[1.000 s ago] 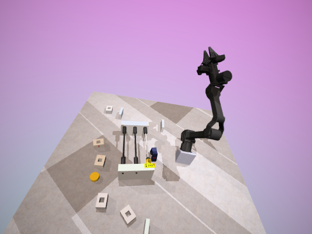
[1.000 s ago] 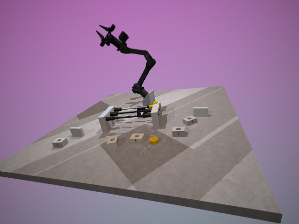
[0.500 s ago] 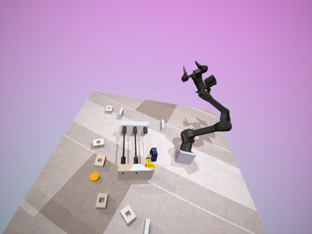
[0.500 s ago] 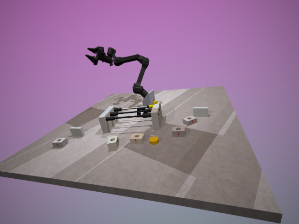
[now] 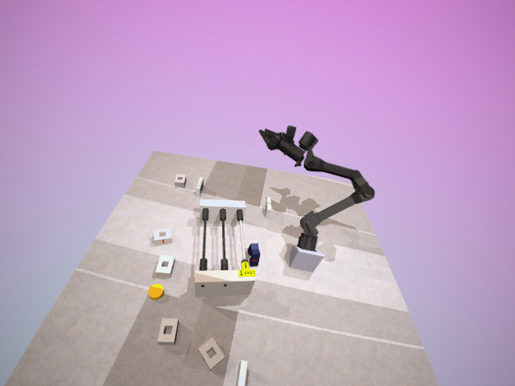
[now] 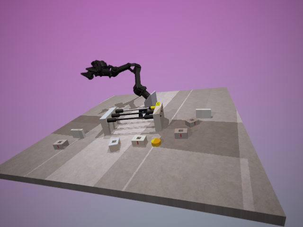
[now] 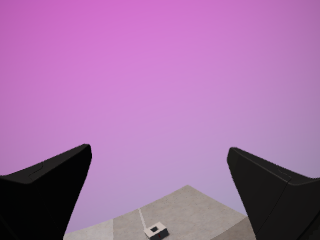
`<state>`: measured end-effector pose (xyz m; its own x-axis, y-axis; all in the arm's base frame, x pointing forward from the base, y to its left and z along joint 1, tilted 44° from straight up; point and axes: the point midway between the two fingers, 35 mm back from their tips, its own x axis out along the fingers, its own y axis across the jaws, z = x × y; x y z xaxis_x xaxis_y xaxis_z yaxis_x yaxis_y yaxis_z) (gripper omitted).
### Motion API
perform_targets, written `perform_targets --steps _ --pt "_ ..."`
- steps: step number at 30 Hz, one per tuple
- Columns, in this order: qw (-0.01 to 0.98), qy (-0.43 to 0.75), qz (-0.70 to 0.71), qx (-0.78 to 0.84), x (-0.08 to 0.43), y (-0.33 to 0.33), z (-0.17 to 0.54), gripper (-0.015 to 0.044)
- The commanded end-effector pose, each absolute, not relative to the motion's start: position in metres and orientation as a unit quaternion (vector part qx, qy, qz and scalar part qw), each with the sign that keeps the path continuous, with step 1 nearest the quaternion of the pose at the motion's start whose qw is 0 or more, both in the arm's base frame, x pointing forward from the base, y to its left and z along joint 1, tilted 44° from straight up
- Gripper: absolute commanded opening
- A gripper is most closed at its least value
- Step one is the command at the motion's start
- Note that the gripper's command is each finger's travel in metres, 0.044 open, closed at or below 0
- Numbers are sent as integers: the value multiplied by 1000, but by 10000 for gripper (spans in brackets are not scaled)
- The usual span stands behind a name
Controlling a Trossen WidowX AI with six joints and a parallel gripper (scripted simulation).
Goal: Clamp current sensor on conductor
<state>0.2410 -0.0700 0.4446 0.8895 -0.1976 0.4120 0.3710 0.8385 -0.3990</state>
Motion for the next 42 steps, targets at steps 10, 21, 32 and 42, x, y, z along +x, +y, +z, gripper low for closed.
perform_targets --steps 10,21,32,42 --pt "1000 -25 0 0 316 0 323 440" --pt "996 90 22 15 340 29 273 440" --pt "902 423 53 -73 331 125 115 440" --pt "727 603 21 -328 244 168 12 440"
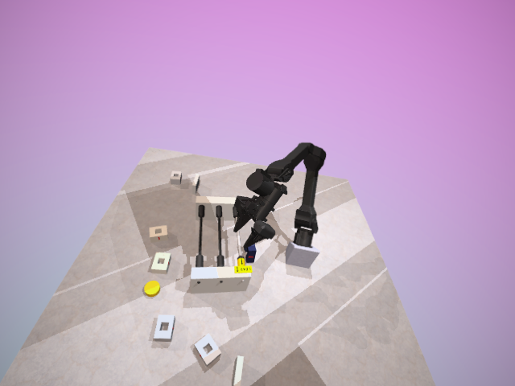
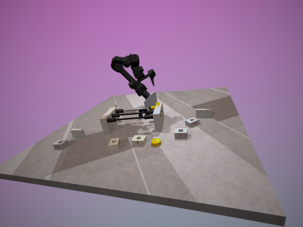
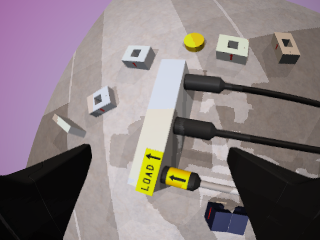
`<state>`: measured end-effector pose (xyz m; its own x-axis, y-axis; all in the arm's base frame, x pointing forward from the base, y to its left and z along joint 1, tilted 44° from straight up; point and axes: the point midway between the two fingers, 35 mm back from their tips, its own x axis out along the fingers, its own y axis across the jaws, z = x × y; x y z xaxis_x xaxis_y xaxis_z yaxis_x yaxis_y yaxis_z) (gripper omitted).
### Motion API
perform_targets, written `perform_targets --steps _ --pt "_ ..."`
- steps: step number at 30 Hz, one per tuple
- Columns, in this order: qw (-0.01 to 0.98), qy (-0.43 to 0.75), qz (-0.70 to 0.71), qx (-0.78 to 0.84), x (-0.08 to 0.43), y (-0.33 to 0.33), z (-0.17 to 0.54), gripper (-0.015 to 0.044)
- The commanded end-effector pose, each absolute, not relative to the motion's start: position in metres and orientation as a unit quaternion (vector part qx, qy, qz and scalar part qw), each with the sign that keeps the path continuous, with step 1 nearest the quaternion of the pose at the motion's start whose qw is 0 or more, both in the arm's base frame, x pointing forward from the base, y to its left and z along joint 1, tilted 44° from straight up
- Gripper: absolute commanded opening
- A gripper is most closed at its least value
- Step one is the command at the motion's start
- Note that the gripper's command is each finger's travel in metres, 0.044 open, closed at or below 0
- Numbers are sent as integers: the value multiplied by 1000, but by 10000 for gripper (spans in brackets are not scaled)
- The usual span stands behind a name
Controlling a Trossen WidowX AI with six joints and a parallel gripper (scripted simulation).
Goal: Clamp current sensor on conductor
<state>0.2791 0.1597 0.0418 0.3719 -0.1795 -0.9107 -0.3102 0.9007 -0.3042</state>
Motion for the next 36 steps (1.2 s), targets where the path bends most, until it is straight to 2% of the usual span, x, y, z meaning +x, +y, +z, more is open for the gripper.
perform_targets --steps 1,4,28,36 --pt "706 609 15 -360 234 169 5 440" --pt "676 614 6 -407 221 170 -2 440" --pt "675 617 2 -405 222 167 -2 440" --pt "611 703 -194 -308 218 47 27 440"
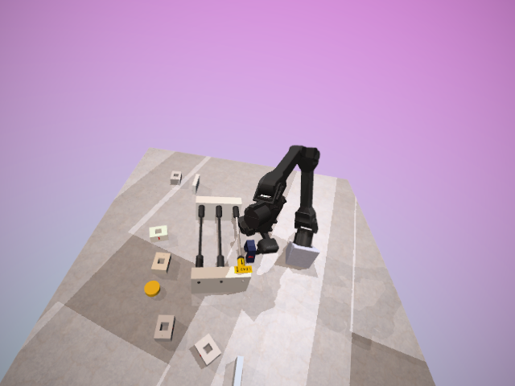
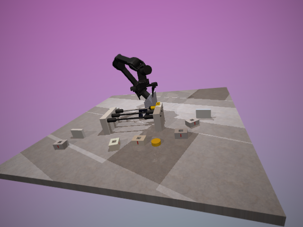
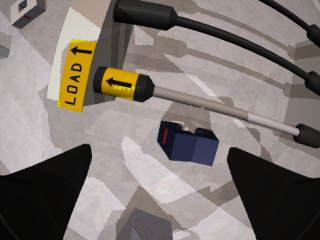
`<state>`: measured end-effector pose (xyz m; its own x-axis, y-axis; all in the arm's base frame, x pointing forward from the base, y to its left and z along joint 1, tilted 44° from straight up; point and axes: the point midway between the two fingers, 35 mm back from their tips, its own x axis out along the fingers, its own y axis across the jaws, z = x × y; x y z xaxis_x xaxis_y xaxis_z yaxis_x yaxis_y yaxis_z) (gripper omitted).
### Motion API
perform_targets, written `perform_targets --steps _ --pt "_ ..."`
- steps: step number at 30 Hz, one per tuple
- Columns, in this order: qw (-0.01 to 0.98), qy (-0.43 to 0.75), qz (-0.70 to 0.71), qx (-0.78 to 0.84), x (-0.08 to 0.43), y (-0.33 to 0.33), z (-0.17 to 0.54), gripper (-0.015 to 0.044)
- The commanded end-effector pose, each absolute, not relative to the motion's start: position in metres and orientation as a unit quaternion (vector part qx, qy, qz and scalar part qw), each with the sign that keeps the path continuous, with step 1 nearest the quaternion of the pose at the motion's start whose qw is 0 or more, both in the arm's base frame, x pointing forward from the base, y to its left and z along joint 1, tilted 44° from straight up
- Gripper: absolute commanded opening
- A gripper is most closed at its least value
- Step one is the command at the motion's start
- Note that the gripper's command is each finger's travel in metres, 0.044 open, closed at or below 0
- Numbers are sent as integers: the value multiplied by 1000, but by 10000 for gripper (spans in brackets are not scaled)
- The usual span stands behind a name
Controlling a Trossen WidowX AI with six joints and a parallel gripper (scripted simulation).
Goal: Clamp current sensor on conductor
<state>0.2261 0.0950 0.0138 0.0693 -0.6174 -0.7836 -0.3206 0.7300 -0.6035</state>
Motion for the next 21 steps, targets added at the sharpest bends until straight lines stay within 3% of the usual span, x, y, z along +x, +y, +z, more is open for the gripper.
perform_targets --steps 1,21 --pt "605 708 -206 -301 216 40 29 440" --pt "604 709 -210 -298 215 24 14 440"
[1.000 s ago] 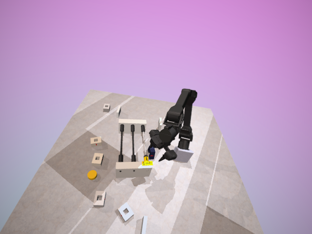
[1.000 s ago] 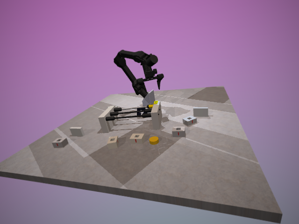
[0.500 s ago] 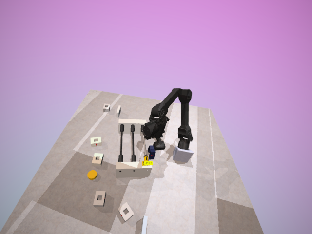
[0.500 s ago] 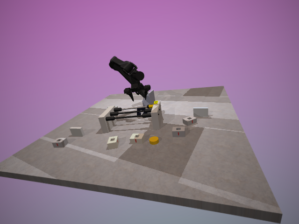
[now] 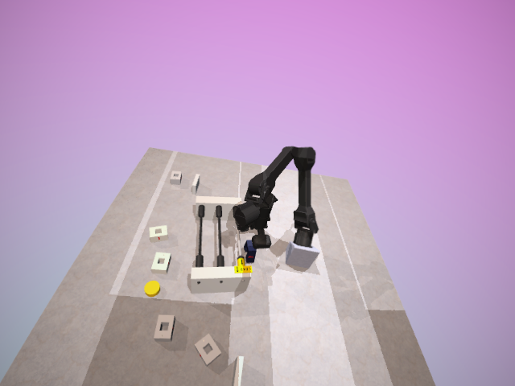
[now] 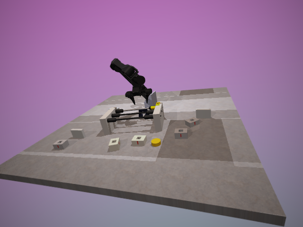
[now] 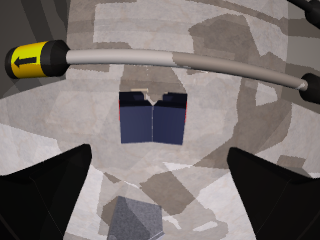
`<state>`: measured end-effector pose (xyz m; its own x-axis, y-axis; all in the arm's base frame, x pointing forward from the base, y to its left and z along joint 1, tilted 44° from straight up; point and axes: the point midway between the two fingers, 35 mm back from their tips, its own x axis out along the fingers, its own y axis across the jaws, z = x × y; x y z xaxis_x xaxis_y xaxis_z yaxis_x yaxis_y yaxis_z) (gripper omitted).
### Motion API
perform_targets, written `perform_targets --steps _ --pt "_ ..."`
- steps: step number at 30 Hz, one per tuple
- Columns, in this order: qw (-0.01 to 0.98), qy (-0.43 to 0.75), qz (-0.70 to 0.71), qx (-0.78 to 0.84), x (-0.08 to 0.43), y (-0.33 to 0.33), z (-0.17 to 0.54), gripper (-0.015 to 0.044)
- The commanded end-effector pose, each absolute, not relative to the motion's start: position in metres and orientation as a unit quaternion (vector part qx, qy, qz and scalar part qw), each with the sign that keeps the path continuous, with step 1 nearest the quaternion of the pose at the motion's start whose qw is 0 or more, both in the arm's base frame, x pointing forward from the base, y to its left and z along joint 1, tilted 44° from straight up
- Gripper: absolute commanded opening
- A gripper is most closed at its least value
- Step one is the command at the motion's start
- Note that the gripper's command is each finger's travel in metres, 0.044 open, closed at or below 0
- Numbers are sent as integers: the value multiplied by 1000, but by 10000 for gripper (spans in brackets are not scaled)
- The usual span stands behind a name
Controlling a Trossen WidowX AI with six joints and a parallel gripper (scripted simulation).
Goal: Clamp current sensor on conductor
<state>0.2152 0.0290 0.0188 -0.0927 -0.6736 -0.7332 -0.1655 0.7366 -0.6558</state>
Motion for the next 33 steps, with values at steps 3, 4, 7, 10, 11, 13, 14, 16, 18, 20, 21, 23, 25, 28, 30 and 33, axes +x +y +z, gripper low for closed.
perform_targets --steps 3,4,7,10,11,13,14,16,18,20,21,23,25,28,30,33 --pt "604 709 -210 -298 214 21 11 440" --pt "604 709 -210 -298 214 20 9 440" --pt "604 709 -210 -298 214 16 6 440" --pt "604 709 -210 -298 213 13 2 440" --pt "604 709 -210 -298 213 12 1 440" --pt "604 709 -210 -298 213 9 -1 440" --pt "604 709 -211 -298 212 8 -2 440" --pt "604 709 -211 -299 212 6 -5 440" --pt "604 709 -211 -299 211 4 -7 440" --pt "603 709 -211 -299 211 1 -9 440" --pt "603 709 -211 -299 210 0 -10 440" --pt "603 709 -211 -299 210 -2 -12 440" --pt "603 708 -211 -299 209 -3 -14 440" --pt "604 709 -212 -296 210 0 -11 387" --pt "604 709 -212 -296 210 0 -11 335" --pt "604 709 -212 -296 210 0 -11 315"
